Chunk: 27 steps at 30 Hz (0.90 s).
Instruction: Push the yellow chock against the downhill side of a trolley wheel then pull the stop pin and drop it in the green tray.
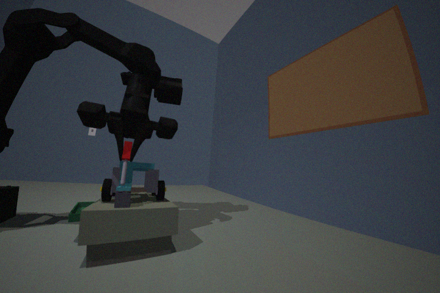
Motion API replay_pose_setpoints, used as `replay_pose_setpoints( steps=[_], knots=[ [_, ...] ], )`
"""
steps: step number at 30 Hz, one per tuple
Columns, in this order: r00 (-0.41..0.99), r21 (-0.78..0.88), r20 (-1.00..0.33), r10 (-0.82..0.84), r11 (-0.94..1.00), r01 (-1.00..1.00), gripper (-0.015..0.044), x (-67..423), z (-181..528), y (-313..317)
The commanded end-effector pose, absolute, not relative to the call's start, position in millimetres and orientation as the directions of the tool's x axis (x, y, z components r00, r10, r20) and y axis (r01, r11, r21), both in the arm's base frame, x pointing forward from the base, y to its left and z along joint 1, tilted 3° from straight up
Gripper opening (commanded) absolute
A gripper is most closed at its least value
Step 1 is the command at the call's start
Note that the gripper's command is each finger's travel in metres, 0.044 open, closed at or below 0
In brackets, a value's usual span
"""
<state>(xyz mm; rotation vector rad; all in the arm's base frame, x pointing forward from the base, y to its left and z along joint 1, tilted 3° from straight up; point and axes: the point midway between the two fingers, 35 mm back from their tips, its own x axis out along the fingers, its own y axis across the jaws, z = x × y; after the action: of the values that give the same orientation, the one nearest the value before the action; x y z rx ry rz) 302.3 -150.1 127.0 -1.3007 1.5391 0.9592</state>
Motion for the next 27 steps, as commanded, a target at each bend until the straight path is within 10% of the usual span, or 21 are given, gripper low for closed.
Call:
replay_pose_setpoints(
  steps=[1, 27],
  knots=[
    [-0.059, 0.008, -0.947, -0.316, 0.158, -0.987, 0.0000, 303.3, 132.2, -151.3],
    [-0.059, 0.008, -0.946, -0.318, 0.158, -0.987, 0.0000, 299.1, 139.7, -179.4]
  ],
)
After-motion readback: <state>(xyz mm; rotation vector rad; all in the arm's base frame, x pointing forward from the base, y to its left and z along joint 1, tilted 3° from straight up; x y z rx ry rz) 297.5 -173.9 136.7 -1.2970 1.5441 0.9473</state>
